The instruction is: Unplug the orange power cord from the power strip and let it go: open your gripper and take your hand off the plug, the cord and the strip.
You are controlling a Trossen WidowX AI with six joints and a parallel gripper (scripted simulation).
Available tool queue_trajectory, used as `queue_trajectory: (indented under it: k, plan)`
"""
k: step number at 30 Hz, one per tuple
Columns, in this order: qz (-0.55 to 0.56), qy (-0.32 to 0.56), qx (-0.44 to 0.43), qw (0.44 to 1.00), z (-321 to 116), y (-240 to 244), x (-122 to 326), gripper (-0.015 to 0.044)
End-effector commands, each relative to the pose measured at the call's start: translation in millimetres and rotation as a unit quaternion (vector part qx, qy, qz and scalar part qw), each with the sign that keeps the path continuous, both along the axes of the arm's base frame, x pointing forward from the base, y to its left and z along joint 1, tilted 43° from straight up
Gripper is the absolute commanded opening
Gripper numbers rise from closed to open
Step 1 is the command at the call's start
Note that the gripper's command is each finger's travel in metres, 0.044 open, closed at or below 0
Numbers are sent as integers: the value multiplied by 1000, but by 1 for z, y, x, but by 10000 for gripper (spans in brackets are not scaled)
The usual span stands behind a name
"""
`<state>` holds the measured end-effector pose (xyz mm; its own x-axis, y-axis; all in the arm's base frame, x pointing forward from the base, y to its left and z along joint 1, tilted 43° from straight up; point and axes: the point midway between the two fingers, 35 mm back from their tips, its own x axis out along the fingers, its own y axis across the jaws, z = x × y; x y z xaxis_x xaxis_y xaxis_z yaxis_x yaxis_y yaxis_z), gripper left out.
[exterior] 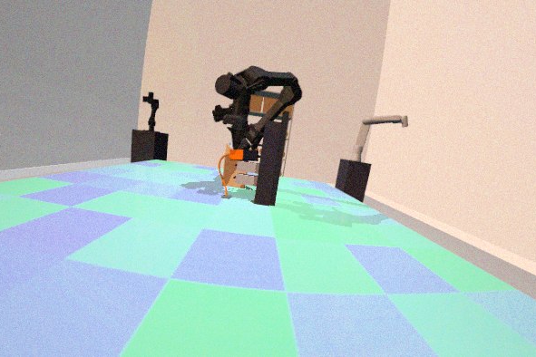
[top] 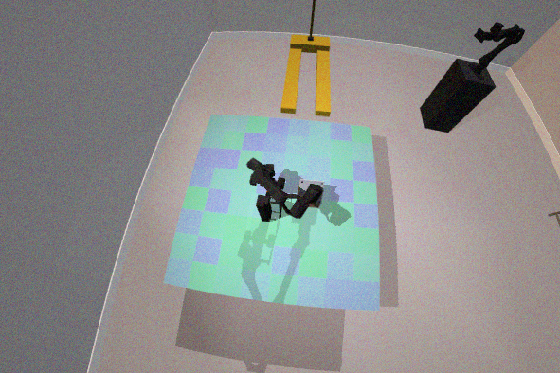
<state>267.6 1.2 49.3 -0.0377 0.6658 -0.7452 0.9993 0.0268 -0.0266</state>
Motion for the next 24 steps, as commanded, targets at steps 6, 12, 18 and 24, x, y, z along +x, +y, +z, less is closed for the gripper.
queue_trajectory:
  k: [6,12,18,24]
  plan:
    - [2,1,-1,1000,-11,-11,1,0]
    - [1,1,-1,1000,-17,-18,1,0]
    - [1,1,-1,1000,-24,-26,1,0]
    - [1,2,-1,1000,-31,-33,-1,0]
